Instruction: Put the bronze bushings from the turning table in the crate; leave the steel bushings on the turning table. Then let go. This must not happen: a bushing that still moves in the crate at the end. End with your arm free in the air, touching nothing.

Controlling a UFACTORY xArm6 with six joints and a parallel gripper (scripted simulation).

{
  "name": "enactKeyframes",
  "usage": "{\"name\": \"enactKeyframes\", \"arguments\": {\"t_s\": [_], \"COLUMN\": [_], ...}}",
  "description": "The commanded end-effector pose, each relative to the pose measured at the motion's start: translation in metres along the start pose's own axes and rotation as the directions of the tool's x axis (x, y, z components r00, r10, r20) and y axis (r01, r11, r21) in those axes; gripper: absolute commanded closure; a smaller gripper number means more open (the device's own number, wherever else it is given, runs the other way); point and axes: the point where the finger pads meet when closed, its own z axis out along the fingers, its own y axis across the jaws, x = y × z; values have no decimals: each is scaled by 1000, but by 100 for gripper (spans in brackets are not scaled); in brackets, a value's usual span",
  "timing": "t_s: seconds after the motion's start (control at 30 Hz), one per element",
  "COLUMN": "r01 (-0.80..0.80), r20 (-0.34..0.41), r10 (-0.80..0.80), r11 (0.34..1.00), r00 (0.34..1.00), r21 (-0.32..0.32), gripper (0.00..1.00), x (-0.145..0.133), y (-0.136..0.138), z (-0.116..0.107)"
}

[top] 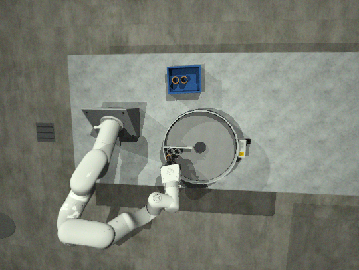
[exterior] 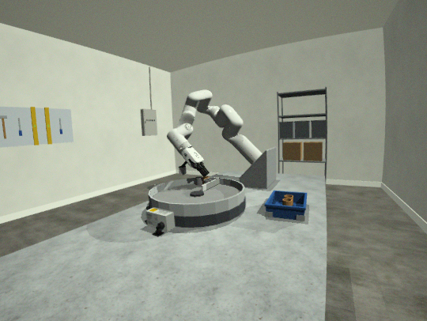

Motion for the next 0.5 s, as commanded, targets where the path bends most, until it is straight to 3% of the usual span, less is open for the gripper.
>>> {"name": "enactKeyframes", "arguments": {"t_s": [0.0, 0.47], "r01": [1, 1], "r20": [-2, -2], "r10": [-1, -1], "r11": [1000, 1000], "r00": [1000, 1000], "r21": [4, 4], "gripper": [89, 89], "x": [2, 7], "y": [-1, -1], "z": [1, 6]}}
